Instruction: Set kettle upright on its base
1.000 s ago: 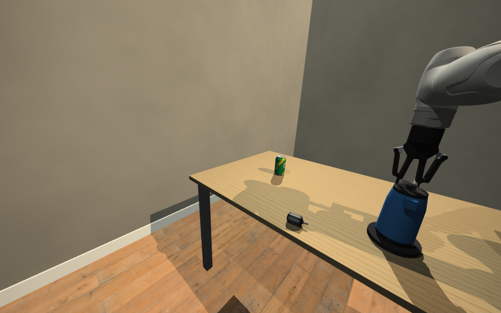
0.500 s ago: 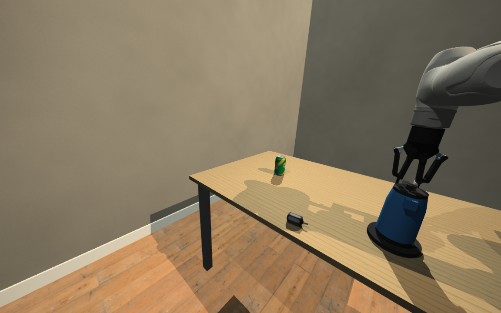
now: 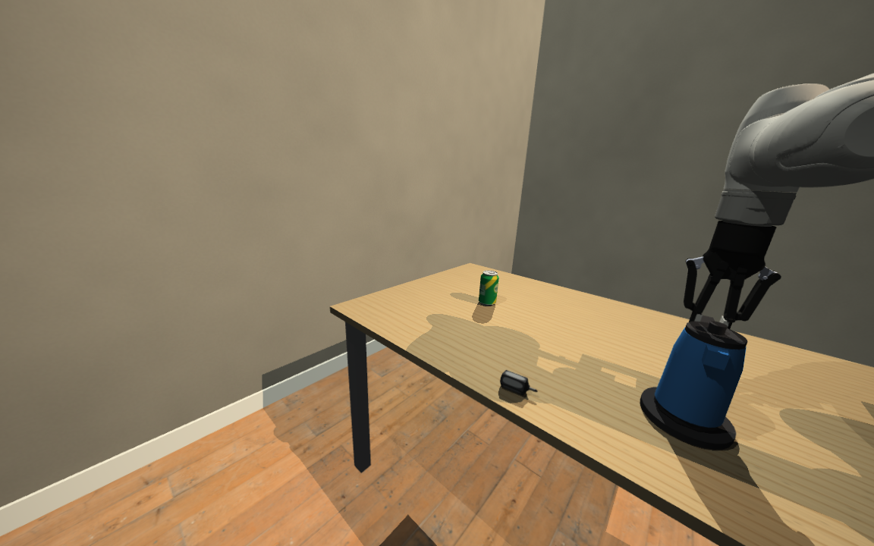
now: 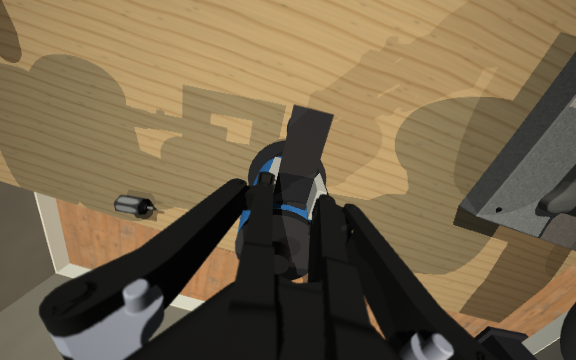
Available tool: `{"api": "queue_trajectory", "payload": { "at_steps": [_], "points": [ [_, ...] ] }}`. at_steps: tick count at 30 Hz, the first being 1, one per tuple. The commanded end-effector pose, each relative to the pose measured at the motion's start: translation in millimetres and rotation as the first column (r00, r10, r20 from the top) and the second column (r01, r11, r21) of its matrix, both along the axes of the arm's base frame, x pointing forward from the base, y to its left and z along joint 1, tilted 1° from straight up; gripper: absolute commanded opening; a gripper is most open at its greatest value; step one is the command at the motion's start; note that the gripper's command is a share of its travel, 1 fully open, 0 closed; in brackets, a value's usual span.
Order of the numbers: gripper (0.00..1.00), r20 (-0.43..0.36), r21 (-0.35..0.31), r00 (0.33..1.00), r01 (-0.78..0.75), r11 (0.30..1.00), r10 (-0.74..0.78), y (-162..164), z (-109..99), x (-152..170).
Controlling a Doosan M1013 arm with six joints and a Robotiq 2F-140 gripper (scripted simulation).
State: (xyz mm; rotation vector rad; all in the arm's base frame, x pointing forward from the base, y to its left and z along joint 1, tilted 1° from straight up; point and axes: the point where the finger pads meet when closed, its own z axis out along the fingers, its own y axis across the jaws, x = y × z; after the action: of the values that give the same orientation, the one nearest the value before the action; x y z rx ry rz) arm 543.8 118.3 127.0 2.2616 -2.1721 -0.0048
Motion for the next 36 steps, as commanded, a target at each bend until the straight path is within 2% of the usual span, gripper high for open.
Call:
{"api": "queue_trajectory", "payload": {
  "at_steps": [1, 31, 32, 36],
  "points": [
    [0.10, -0.007, 0.005, 1.000, 0.009, 1.000, -0.009, 3.0, -5.1, -4.5],
    [0.10, -0.007, 0.005, 1.000, 0.009, 1.000, -0.009, 3.0, -7.2, -4.6],
    [0.52, -0.007, 0.005, 1.000, 0.009, 1.000, -0.009, 3.0, -7.2, -4.6],
    [0.52, -0.007, 0.005, 1.000, 0.009, 1.000, -0.009, 2.9, -7.2, -4.6]
  ]
}}
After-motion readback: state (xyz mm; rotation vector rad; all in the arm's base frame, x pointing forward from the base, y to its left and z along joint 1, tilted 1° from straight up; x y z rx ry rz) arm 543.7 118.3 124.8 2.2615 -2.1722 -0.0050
